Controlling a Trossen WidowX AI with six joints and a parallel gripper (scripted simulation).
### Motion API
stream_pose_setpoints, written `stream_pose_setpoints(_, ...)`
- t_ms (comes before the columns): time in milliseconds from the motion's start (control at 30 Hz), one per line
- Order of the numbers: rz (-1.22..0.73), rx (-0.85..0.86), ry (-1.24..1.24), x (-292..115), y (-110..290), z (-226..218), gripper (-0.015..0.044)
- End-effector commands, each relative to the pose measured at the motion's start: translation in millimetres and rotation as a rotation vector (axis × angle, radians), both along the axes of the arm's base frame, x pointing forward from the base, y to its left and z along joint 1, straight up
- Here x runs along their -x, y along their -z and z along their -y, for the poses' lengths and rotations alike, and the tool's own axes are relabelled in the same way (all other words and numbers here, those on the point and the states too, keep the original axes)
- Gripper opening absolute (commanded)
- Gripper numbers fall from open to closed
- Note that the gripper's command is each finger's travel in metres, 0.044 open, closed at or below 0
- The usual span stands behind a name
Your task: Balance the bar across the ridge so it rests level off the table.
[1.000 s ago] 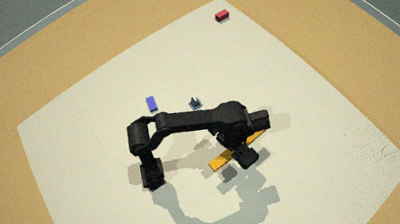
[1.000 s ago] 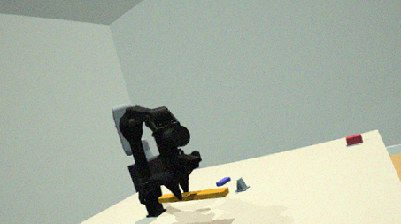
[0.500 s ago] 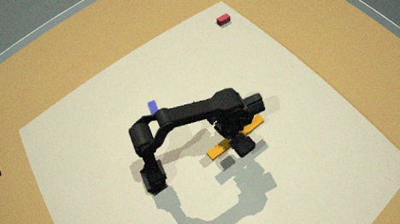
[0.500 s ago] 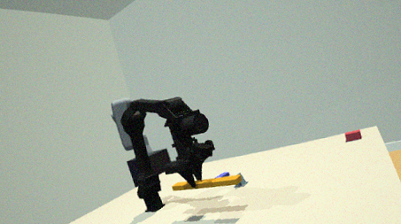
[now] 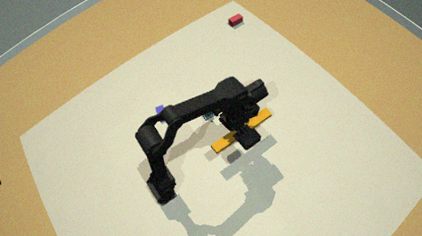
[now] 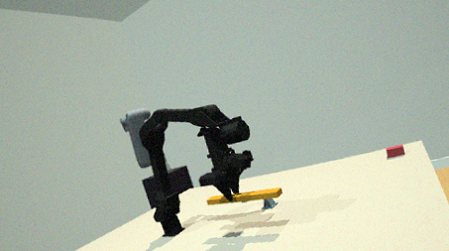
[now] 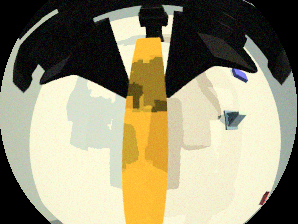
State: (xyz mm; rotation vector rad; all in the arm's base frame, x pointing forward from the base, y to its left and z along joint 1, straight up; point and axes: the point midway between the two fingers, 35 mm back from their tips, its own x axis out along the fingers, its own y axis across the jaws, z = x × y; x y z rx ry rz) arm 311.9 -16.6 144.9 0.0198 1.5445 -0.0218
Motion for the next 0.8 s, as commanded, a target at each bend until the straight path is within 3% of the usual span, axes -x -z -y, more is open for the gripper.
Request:
stream_pose_setpoints(0,0.001,-0.001,0.008,-2,-1,-12,0.0000)
stream_pose_setpoints(767,0.001,-0.010,0.042,-2,-2,-100,0.0000)
